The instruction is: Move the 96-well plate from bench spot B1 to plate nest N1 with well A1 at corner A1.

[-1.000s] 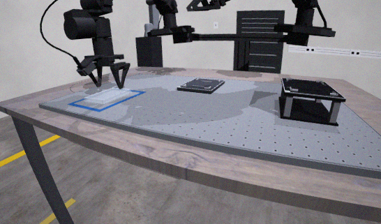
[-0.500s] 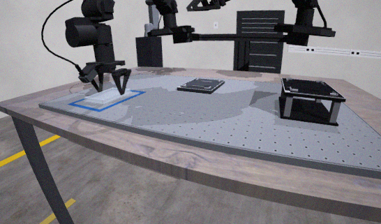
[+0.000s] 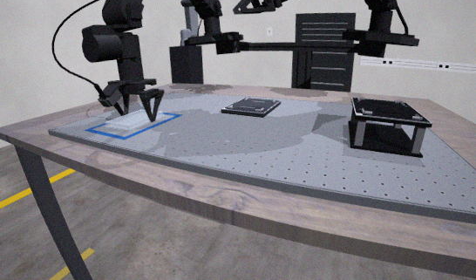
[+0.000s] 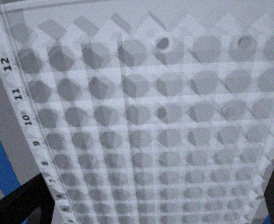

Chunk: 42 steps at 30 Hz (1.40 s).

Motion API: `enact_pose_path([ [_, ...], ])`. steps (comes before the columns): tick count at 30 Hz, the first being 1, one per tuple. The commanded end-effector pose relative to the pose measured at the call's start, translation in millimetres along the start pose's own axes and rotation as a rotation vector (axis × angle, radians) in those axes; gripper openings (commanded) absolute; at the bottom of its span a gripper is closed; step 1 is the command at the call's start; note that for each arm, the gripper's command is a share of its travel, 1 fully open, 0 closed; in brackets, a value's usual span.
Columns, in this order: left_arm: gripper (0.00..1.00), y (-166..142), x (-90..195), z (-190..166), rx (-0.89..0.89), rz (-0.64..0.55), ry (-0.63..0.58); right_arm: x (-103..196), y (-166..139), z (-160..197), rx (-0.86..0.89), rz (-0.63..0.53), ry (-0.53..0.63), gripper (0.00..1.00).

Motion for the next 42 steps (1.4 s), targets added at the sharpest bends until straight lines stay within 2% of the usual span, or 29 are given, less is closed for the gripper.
enact_pose_path([
  [1, 1.00, 14.7, 3.0, -1.2, -0.010, -0.051, -0.009, 12.4, 20.0, -4.2, -0.012, -0.071, 0.015, 1.00],
  [6, 1.00, 14.7, 3.0, -1.2, -0.010, -0.051, -0.009, 12.4, 20.0, -4.2, -0.012, -0.071, 0.015, 1.00],
  [7, 1.00, 14.7, 3.0, -1.2, -0.010, -0.051, -0.009, 10.3, 14.0, -2.3, -0.008, -0.047, 0.006, 0.96],
  [9, 1.00, 14.7, 3.0, -1.2, -0.010, -0.051, -0.009, 13.6, 17.2, -2.1, -0.009, -0.068, 0.008, 0.96],
  [10, 1.00, 14.7, 3.0, -1.2, -0.010, -0.051, -0.009, 14.4, 17.0, -2.0, -0.010, -0.070, 0.008, 0.91],
  [23, 1.00, 14.7, 3.0, -1.2, -0.010, -0.051, -0.009, 11.7, 8.9, -4.2, -0.019, -0.058, 0.007, 0.79],
  [24, 1.00, 14.7, 3.0, -1.2, -0.010, -0.051, -0.009, 11.7, 8.2, -4.1, -0.020, -0.058, 0.007, 0.67],
  [25, 1.00, 14.7, 3.0, -1.2, -0.010, -0.051, -0.009, 11.7, 8.2, -4.1, -0.020, -0.058, 0.007, 0.79],
  [26, 1.00, 14.7, 3.0, -1.2, -0.010, -0.051, -0.009, 12.9, 5.8, -4.2, -0.019, -0.045, 0.006, 0.81],
  [33, 1.00, 14.7, 3.0, -1.2, -0.010, -0.051, -0.009, 47.8, 0.9, 0.4, -0.010, -0.033, 0.005, 0.81],
  [42, 1.00, 14.7, 3.0, -1.2, -0.010, -0.051, -0.009, 54.5, 4.6, -7.9, -0.008, -0.009, 0.002, 0.81],
])
Point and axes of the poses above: on each arm, the point where the finger pads meet when closed, its own x axis back along the fingers, its own z axis across the jaws, y = z × x, the point moved 8 cm from there along x, back along the fingers, and after that the axes turned 6 degrees about -x, right-handed, at the moved point
